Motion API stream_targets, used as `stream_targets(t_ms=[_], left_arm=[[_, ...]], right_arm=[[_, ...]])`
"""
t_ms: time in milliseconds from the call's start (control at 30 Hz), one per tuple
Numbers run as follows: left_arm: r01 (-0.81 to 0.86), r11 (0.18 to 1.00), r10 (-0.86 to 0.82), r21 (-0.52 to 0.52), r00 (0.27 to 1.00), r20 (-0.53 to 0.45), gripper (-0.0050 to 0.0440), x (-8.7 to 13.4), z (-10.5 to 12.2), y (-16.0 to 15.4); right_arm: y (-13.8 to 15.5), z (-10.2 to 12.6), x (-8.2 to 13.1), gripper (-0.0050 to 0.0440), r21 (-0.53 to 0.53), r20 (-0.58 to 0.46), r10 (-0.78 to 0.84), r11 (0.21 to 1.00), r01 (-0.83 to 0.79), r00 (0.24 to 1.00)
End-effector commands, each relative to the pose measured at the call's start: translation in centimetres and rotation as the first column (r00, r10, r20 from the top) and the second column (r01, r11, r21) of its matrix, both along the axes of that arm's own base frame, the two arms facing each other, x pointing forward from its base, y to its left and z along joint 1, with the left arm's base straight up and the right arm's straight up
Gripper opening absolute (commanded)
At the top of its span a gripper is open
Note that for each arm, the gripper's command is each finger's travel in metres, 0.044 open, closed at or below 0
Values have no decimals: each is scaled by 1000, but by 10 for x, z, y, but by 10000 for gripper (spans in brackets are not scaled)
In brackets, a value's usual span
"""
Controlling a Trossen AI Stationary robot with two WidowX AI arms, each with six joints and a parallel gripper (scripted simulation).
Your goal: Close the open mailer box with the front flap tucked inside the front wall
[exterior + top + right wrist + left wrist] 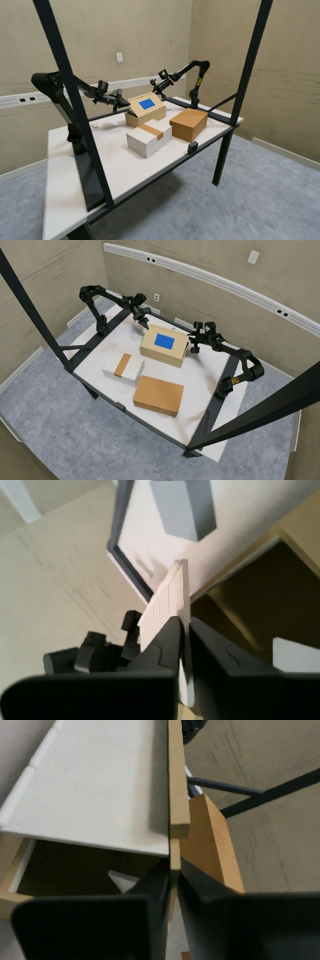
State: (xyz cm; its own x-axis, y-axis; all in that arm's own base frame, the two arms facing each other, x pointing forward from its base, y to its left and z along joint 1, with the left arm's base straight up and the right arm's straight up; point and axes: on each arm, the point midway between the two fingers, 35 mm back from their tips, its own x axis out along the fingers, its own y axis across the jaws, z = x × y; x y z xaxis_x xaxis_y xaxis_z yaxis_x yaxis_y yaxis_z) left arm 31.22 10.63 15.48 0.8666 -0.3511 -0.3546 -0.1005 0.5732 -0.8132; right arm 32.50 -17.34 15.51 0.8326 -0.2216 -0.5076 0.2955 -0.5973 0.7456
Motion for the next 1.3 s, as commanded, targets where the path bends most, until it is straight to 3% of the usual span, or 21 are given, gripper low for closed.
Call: stream_targets(t_ms=[0, 100, 333, 400, 833, 1267], left_arm=[[-2, 1000, 2, 13, 1000, 18, -50, 1, 7, 2], [-2, 1000, 2, 13, 1000, 18, -50, 1, 7, 2], [-2, 1000, 2, 13, 1000, 18, -50, 1, 7, 2], [-2, 1000, 2, 13, 1000, 18, -50, 1, 7, 2], [-2, 1000, 2, 13, 1000, 18, -50, 1, 7, 2], [-2, 1000, 2, 13, 1000, 18, -50, 1, 7, 2]], right_arm=[[0, 8, 4, -27, 95, -3, 12, 995, -12, 1000], [0, 7, 4, -50, 172, -16, 13, 985, -10, 1000], [2, 4, 3, -50, 347, -44, 19, 938, -2, 999], [2, 4, 3, -50, 347, -44, 19, 938, -2, 999], [5, 1, 2, -50, 636, -92, 41, 771, 27, 995], [7, -1, 3, -50, 722, -109, 57, 691, 40, 992]])
